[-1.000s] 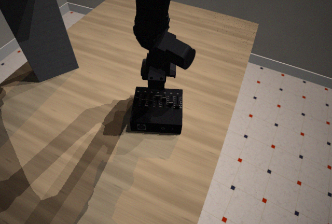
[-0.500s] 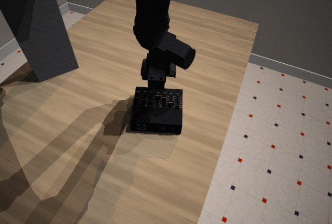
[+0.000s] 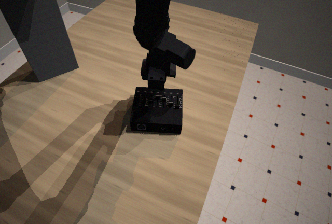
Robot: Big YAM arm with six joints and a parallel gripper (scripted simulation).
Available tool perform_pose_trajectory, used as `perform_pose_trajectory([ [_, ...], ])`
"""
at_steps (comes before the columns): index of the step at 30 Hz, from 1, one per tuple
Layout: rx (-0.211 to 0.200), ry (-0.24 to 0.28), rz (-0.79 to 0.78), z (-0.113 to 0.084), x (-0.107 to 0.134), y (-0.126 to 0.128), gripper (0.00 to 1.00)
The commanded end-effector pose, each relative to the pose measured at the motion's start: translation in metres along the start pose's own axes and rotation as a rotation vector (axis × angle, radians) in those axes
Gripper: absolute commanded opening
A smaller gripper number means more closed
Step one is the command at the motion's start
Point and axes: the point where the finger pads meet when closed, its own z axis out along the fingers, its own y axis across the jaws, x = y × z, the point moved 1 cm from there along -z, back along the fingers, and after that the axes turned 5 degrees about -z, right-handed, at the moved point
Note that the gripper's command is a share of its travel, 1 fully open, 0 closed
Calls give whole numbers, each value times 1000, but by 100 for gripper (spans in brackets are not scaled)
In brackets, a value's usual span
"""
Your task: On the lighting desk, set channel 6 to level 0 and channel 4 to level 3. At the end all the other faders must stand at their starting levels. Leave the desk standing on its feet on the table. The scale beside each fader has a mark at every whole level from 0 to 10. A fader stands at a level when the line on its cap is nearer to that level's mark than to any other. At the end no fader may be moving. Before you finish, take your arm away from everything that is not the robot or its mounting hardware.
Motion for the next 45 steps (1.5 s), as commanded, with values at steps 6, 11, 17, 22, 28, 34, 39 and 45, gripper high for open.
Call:
perform_pose_trajectory([
  [6, -4, -3, 9, 3, 3, 1, 0],
  [11, 3, -8, 9, 9, -2, -3, 0],
  [17, -7, -9, -2, 11, -2, 2, 0],
  [22, 2, -7, -1, 15, -1, -3, 0],
  [28, -13, -10, -1, 12, -2, 5, 0],
  [34, -10, -8, -2, 12, -2, 4, 0],
  [39, -10, -8, -2, 12, -2, 4, 0],
  [45, -8, -12, 1, 12, -7, 4, 0],
])
